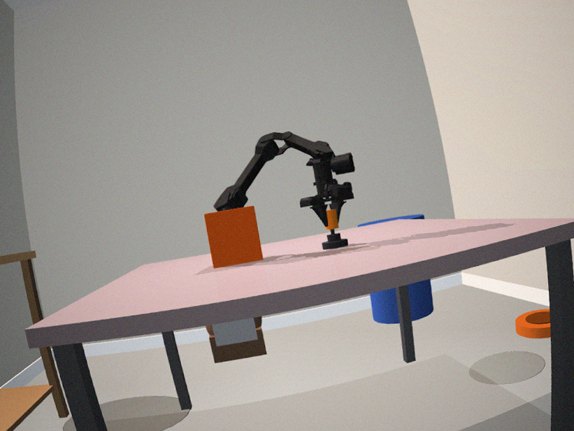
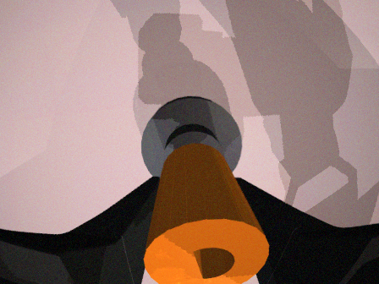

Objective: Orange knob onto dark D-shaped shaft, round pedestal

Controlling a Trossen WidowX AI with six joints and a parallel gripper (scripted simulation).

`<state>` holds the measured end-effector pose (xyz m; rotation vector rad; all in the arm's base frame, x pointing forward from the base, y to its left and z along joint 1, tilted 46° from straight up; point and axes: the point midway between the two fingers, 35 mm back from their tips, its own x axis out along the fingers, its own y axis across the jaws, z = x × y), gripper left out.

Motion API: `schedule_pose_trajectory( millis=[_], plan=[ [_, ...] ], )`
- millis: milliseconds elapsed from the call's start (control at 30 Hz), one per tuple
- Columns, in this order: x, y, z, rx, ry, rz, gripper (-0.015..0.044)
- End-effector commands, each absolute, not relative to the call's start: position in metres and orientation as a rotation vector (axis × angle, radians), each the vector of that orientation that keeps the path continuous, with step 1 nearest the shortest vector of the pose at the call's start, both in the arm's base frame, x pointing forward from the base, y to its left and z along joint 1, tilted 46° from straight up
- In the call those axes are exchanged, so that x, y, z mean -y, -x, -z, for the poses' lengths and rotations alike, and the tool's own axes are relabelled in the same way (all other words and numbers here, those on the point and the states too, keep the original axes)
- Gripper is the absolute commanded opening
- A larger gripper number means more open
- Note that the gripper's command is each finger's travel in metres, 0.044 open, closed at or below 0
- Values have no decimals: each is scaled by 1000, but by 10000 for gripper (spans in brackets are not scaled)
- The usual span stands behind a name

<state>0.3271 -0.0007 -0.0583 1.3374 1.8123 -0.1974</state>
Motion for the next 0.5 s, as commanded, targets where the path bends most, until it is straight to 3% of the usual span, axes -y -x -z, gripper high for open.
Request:
schedule_pose_trajectory(
  millis=[0,467],
  plan=[
    [1,-327,59,-1813,-1342,203,0],
    [3,-327,55,-1813,-1342,203,0]
  ],
)
